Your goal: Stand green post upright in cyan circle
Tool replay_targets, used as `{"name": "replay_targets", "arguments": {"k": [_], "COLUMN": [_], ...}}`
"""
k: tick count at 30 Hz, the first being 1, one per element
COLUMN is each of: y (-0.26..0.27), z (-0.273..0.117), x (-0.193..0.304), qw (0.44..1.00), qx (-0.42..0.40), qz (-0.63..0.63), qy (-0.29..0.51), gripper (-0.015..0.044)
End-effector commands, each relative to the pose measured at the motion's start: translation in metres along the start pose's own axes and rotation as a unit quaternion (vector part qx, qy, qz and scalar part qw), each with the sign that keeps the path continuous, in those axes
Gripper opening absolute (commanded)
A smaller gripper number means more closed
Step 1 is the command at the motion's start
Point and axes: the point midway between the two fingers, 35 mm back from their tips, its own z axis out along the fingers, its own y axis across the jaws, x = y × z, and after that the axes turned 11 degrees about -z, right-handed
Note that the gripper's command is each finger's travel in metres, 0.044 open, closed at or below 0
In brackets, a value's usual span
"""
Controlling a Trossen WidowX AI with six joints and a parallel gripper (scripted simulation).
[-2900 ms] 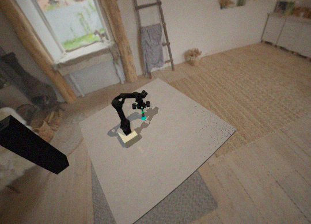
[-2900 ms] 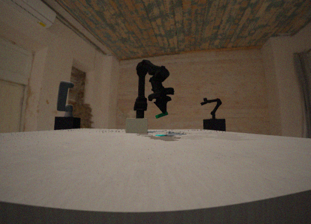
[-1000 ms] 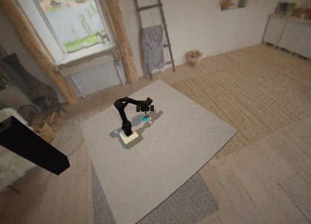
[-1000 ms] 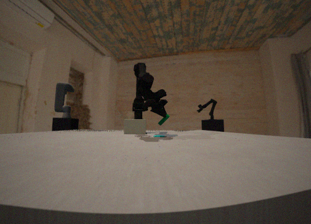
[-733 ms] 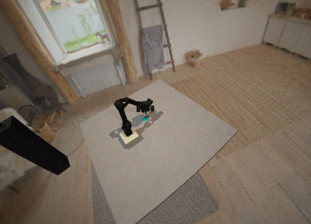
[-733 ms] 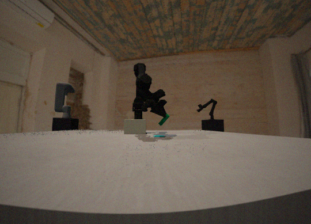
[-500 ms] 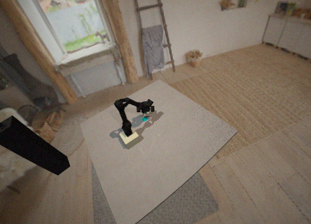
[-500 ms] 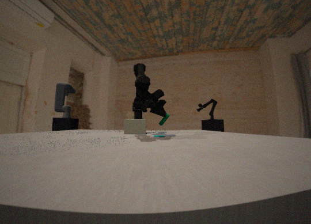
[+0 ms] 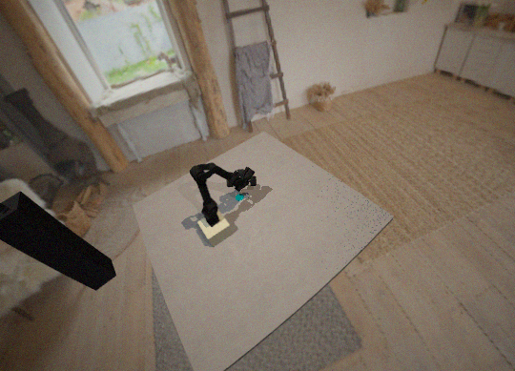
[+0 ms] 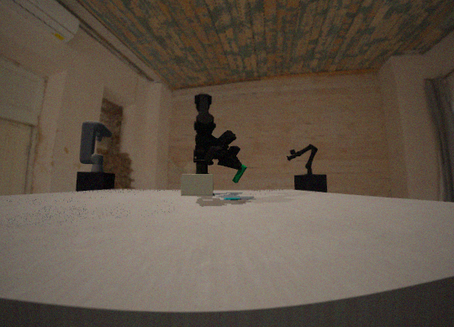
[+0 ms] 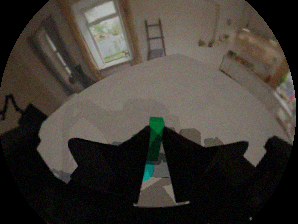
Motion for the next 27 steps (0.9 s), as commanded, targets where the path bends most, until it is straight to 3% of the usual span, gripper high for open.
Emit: {"name": "replay_targets", "arguments": {"k": [1, 27], "y": [0.001, 0.003], "z": [-0.001, -0.014], "x": [0.002, 0.004], "qw": [1.000, 0.995], "qx": [0.000, 0.008], "qz": [0.003, -0.010], "qy": [-0.014, -0.096], "gripper": [0.0023, 0.0023]}}
